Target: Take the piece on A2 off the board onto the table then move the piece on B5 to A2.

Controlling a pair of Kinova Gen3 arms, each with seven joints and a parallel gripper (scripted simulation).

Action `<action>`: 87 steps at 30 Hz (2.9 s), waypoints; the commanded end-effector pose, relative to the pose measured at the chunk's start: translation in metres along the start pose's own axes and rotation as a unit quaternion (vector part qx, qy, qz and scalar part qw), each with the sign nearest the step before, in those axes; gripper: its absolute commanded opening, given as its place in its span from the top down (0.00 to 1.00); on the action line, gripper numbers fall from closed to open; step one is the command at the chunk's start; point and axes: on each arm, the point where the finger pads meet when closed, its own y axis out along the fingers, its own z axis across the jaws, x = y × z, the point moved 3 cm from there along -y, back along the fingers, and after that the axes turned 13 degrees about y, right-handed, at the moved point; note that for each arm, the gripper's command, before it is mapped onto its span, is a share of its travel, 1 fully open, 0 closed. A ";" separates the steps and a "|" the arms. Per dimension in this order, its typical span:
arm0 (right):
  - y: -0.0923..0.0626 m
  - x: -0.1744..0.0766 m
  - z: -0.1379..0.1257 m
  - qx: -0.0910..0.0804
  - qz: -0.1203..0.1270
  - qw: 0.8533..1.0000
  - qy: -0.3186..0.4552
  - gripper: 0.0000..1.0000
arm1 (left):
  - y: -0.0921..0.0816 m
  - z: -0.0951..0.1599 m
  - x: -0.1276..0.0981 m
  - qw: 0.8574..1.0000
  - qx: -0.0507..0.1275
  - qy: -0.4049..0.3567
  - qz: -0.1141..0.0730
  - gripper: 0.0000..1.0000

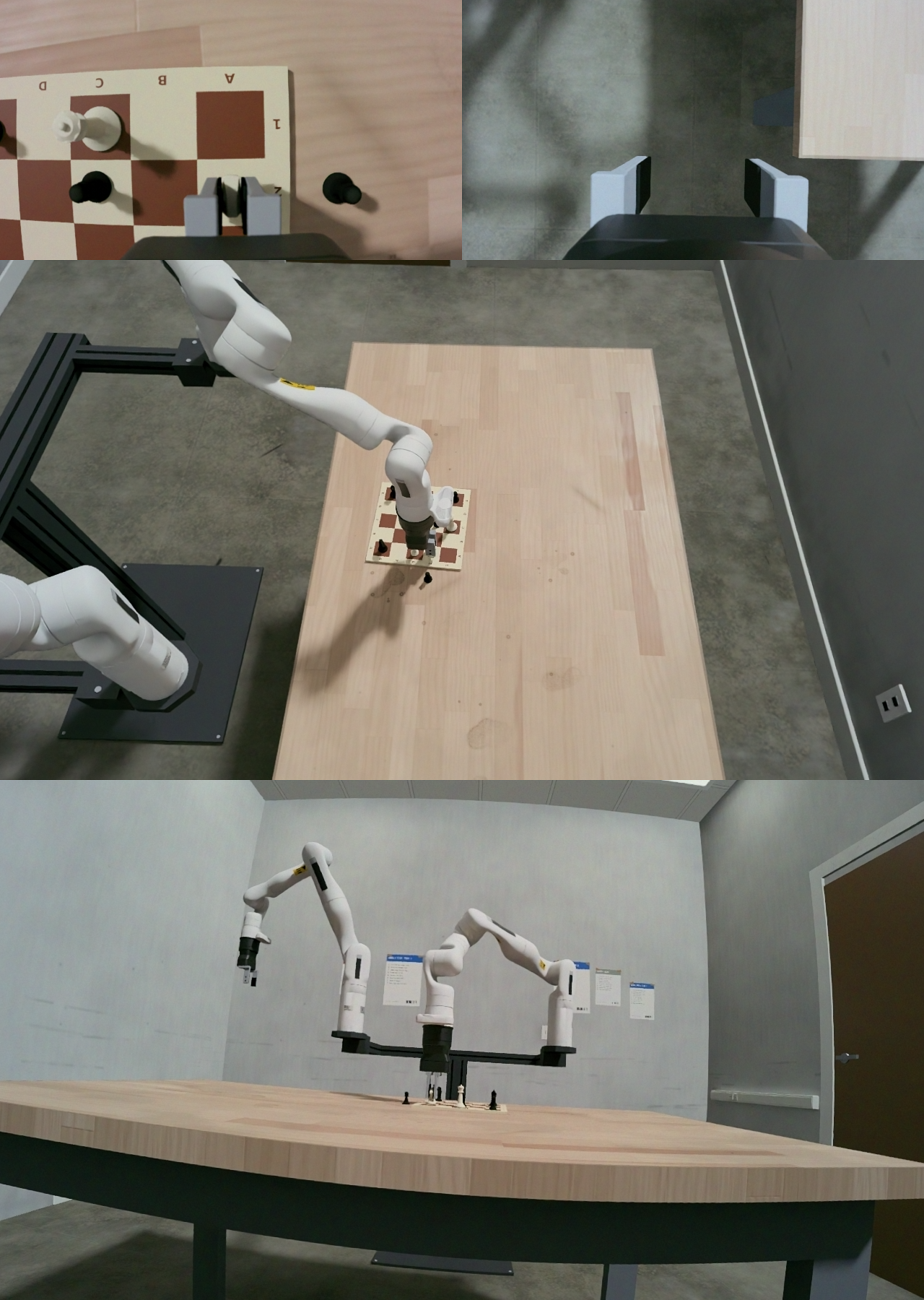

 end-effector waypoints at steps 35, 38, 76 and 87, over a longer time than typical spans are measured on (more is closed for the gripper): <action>-0.001 0.000 0.000 0.000 -0.001 1.000 0.000 0.00 | -0.004 0.000 -0.001 1.000 0.001 0.000 0.001 0.27; -0.001 0.000 0.000 0.000 -0.001 1.000 0.000 0.00 | -0.012 0.000 -0.001 1.000 0.001 0.000 0.001 0.27; -0.001 0.000 0.000 0.000 -0.001 1.000 0.000 0.00 | -0.091 0.000 -0.001 1.000 0.001 0.000 0.001 0.00; -0.001 0.000 0.000 0.000 -0.001 1.000 0.000 0.00 | -0.092 0.000 -0.001 1.000 0.001 0.000 0.001 0.00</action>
